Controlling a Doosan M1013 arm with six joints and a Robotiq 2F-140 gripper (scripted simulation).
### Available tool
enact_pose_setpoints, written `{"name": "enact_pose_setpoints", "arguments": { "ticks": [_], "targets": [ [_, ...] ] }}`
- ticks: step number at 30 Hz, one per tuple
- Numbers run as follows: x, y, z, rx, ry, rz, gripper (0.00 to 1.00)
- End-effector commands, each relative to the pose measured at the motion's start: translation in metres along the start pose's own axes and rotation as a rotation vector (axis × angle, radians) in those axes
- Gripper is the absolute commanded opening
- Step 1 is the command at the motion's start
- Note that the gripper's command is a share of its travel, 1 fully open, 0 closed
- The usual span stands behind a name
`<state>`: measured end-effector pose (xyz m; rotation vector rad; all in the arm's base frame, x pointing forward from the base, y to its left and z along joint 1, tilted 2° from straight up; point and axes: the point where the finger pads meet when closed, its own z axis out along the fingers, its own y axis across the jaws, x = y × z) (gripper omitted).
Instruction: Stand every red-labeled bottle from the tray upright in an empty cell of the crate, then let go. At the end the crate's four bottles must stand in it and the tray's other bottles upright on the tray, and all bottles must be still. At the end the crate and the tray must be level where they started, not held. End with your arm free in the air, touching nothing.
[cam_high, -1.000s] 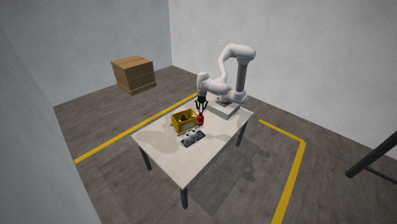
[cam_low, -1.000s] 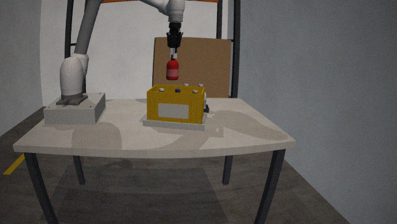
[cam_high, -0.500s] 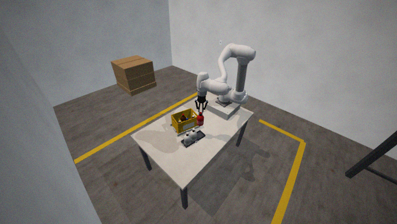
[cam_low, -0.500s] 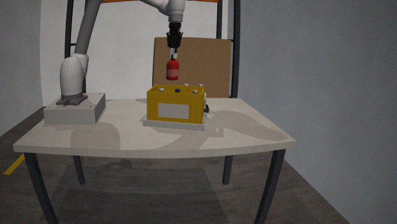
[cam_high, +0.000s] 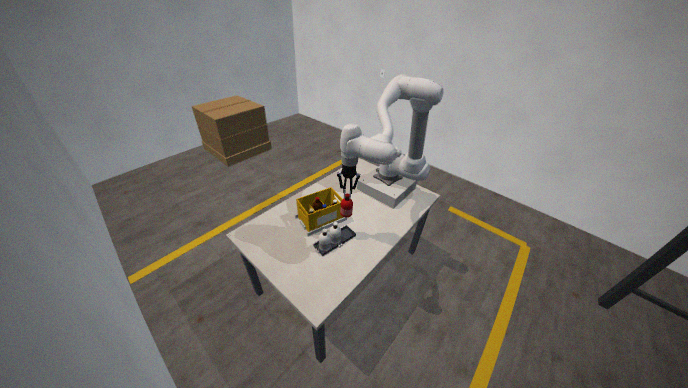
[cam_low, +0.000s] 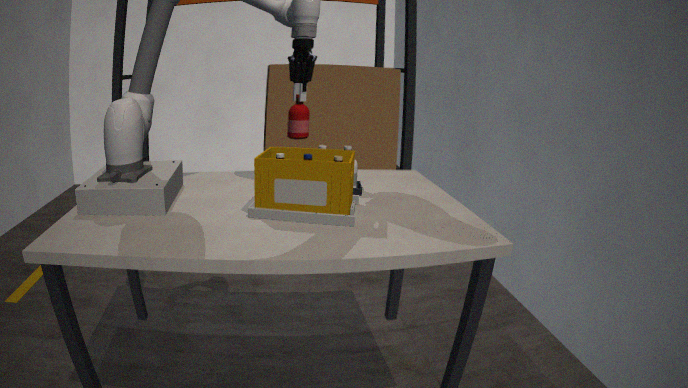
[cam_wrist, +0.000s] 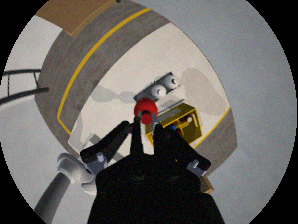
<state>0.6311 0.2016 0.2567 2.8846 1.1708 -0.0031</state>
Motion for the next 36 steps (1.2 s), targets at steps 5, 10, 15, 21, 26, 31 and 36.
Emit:
{"name": "enact_pose_setpoints", "arguments": {
  "ticks": [5,10,15,21,26,31,36],
  "targets": [
    [-0.004,0.003,0.0,0.0,0.0,0.0,0.0],
    [-0.008,0.005,0.0,0.0,0.0,0.0,0.0],
    [-0.011,0.007,0.0,0.0,0.0,0.0,0.0],
    [-0.018,0.012,0.0,0.0,0.0,0.0,0.0],
    [-0.024,0.016,0.0,0.0,0.0,0.0,0.0],
    [-0.029,0.019,0.0,0.0,0.0,0.0,0.0],
    [-0.036,0.024,0.0,0.0,0.0,0.0,0.0]
  ]
}}
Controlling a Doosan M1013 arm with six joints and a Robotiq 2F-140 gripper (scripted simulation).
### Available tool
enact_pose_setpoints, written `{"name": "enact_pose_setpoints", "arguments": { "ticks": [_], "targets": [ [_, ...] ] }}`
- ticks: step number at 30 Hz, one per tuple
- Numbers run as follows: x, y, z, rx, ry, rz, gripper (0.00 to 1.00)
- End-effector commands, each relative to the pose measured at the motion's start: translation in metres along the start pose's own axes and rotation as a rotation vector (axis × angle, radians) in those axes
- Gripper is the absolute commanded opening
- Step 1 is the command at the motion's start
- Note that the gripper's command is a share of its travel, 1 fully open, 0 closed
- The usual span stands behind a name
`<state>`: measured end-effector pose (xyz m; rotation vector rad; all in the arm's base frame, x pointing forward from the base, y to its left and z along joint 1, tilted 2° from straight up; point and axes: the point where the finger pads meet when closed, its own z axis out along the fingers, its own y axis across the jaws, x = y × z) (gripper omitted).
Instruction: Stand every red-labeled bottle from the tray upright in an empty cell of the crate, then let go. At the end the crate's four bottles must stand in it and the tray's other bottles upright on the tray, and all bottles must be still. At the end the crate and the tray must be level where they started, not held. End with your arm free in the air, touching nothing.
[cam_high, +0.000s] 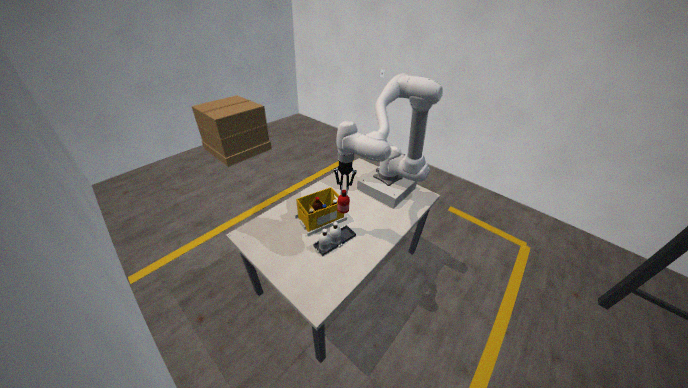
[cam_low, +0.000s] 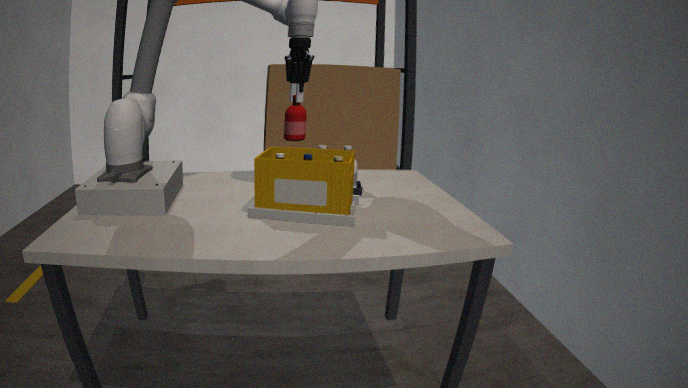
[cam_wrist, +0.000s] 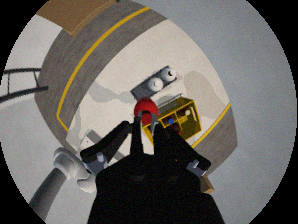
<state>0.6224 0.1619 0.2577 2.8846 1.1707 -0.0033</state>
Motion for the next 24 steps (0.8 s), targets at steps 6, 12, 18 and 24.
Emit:
{"name": "enact_pose_setpoints", "arguments": {
  "ticks": [6,12,18,24],
  "targets": [
    [-0.013,0.008,0.0,0.0,0.0,0.0,0.0],
    [-0.02,0.013,0.0,0.0,0.0,0.0,0.0],
    [-0.031,0.021,0.0,0.0,0.0,0.0,0.0],
    [-0.043,0.028,0.0,0.0,0.0,0.0,0.0]
  ]
}}
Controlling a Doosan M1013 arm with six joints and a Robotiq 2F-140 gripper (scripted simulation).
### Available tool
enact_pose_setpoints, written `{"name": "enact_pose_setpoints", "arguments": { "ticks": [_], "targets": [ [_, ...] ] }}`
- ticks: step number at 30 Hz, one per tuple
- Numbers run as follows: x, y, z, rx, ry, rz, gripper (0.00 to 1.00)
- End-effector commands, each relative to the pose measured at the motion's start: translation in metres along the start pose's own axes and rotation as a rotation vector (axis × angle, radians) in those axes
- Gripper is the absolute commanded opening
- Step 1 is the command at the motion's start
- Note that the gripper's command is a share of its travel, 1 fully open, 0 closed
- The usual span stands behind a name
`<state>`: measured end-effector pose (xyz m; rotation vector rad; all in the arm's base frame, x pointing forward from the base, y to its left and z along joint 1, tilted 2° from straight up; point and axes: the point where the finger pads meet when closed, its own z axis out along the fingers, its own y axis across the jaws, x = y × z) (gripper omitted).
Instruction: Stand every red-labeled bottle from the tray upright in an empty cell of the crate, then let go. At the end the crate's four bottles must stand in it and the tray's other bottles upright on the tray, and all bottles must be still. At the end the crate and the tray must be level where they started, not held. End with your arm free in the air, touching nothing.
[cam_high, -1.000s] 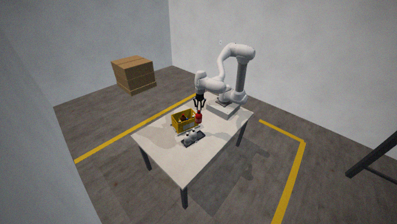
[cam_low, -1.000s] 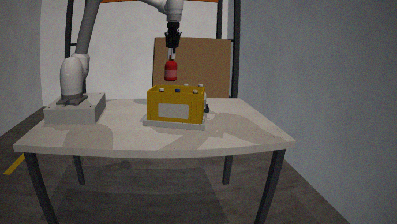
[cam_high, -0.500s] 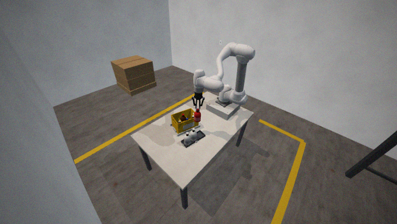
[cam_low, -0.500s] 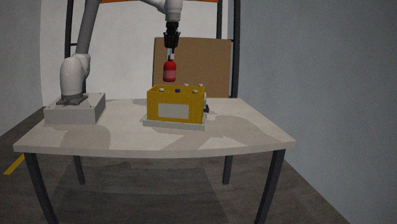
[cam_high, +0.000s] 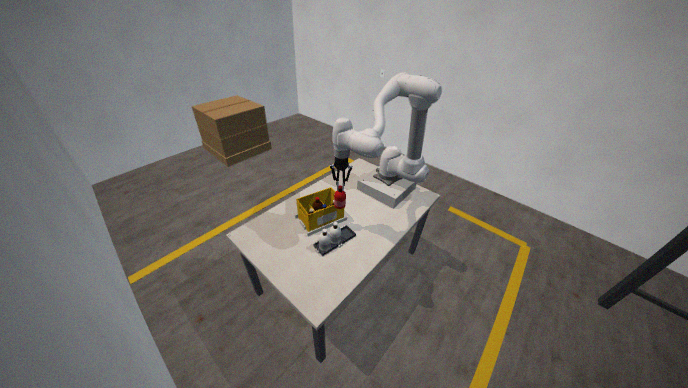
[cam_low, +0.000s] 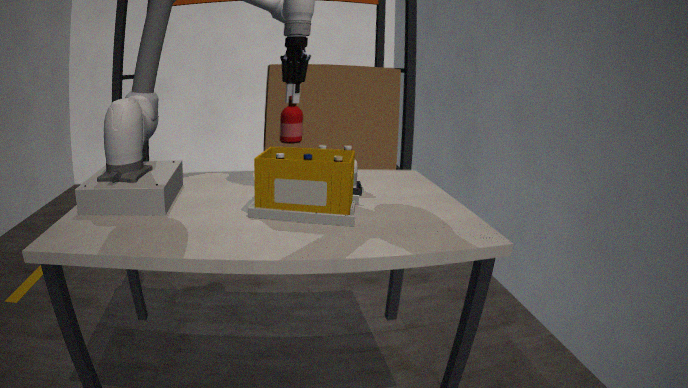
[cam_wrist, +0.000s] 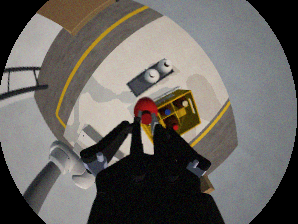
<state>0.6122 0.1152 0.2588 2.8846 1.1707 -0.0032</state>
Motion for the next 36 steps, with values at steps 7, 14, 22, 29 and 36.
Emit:
{"name": "enact_pose_setpoints", "arguments": {
  "ticks": [7,14,22,29,36],
  "targets": [
    [-0.013,0.009,0.0,0.0,0.0,0.0,0.0],
    [-0.028,0.018,0.0,0.0,0.0,0.0,0.0],
    [-0.04,0.026,0.0,0.0,0.0,0.0,0.0],
    [-0.054,0.036,0.0,0.0,0.0,0.0,0.0],
    [-0.068,0.045,0.0,0.0,0.0,0.0,0.0]
  ]
}}
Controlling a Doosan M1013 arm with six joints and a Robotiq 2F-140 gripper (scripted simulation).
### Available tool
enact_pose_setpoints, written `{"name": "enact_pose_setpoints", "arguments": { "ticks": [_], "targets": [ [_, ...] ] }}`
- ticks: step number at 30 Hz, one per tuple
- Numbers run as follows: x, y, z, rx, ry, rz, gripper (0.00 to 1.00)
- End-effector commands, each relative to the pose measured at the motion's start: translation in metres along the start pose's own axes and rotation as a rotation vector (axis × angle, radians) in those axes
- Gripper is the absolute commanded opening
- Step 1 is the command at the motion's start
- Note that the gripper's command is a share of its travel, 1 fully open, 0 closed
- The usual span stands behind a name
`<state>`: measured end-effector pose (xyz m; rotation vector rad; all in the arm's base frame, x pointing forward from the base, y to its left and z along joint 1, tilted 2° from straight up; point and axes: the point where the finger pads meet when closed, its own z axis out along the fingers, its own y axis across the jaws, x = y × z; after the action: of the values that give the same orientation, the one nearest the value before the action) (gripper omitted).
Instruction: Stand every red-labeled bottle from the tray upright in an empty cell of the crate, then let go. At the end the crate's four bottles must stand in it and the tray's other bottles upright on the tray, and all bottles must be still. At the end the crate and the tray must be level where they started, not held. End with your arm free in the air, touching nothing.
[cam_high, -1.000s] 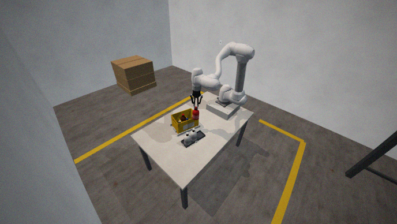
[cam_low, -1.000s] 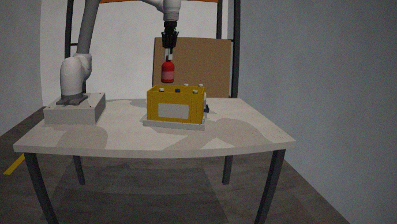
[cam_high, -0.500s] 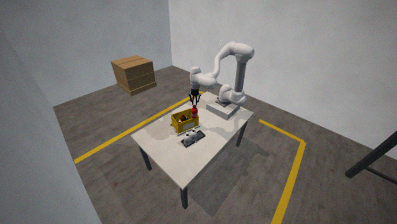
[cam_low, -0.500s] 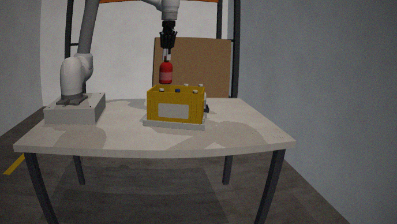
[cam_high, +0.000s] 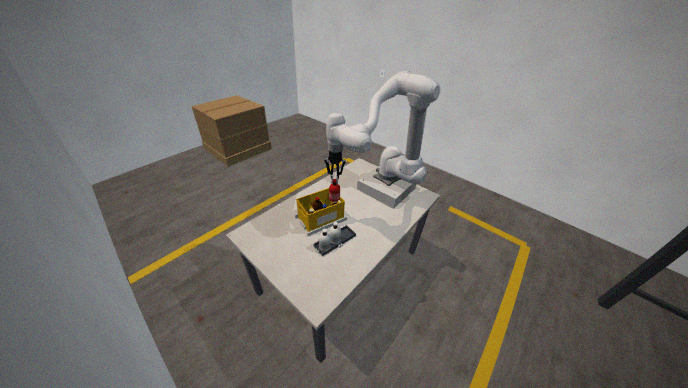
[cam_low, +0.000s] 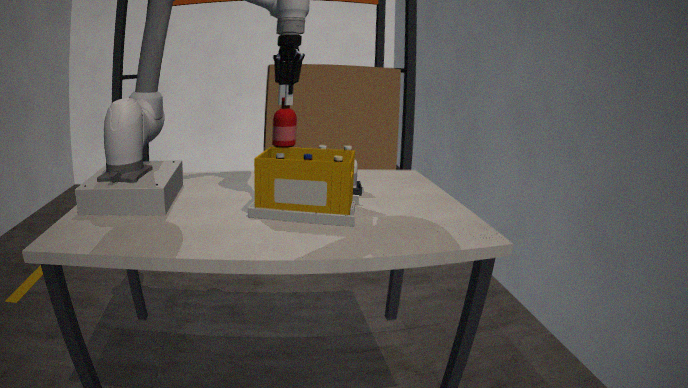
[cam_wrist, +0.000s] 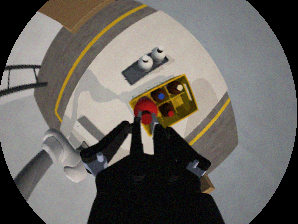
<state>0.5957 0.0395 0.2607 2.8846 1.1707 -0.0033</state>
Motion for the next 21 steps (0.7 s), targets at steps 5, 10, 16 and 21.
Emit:
{"name": "enact_pose_setpoints", "arguments": {
  "ticks": [5,10,16,21],
  "targets": [
    [-0.009,0.006,0.0,0.0,0.0,0.0,0.0],
    [-0.018,0.012,0.0,0.0,0.0,0.0,0.0],
    [-0.028,0.018,0.0,0.0,0.0,0.0,0.0],
    [-0.032,0.022,0.0,0.0,0.0,0.0,0.0]
  ]
}}
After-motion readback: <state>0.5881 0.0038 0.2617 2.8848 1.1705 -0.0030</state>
